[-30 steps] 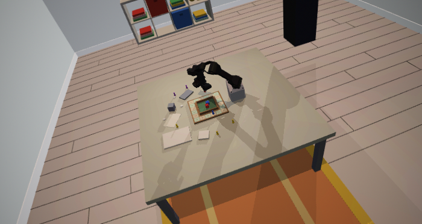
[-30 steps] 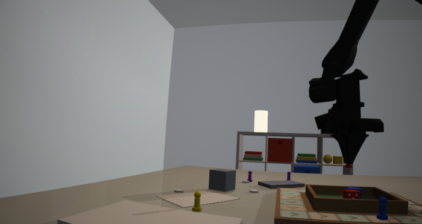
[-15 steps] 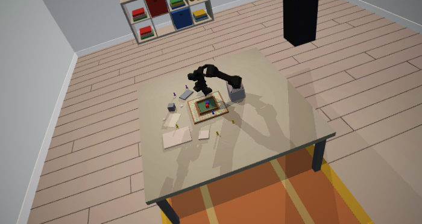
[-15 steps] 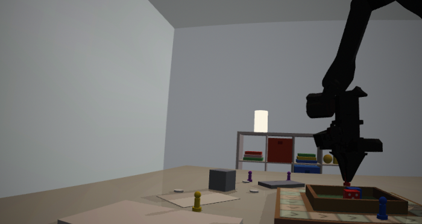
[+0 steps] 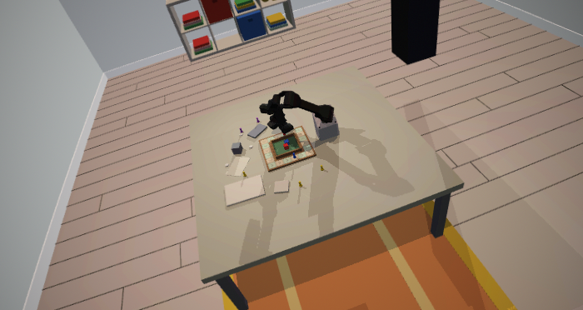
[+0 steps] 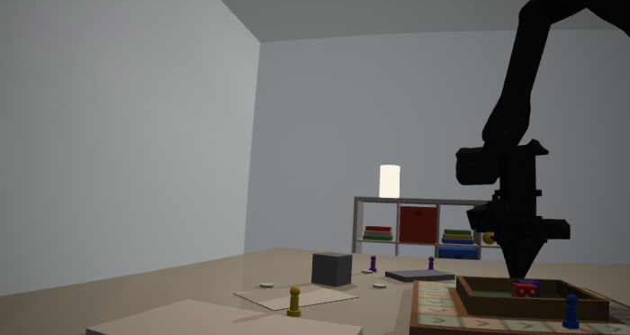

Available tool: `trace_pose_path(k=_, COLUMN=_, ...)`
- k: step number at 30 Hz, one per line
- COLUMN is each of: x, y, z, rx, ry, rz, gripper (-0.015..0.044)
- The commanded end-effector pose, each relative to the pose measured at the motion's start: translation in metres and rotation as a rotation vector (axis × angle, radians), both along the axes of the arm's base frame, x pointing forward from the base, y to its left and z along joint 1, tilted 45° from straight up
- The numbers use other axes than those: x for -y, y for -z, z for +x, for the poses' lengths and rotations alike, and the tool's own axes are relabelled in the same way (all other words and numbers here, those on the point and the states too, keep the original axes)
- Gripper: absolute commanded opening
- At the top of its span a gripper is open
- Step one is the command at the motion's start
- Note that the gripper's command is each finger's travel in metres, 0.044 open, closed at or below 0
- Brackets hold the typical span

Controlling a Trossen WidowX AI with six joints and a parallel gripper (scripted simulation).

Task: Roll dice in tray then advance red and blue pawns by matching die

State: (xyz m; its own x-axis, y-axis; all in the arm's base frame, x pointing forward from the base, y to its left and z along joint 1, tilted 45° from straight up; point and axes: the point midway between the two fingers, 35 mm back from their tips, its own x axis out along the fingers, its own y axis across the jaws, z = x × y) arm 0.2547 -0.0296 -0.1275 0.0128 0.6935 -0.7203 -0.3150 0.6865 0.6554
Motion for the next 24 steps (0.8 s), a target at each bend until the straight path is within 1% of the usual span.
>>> trace_pose_path(k=1, x=0.001, y=0.0, z=0.0, rx=0.001, ry=0.001, rz=-0.001, gripper=0.0053)
trace_pose_path(k=14, x=0.001, y=0.0, z=0.0, rx=0.001, ry=0.001, rz=-0.001, gripper=0.0394)
trace_pose_path(k=16, x=0.008, y=-0.007, z=0.0, rx=-0.001, ry=0.003, rz=0.0, gripper=0.044)
trace_pose_path(k=19, x=0.032, y=-0.031, z=-0.002, rx=-0.007, ry=0.007, rz=0.005, gripper=0.044)
trace_pose_path(k=24, x=0.034, y=-0.033, z=-0.003, rx=-0.008, ry=0.007, rz=0.006, gripper=0.044)
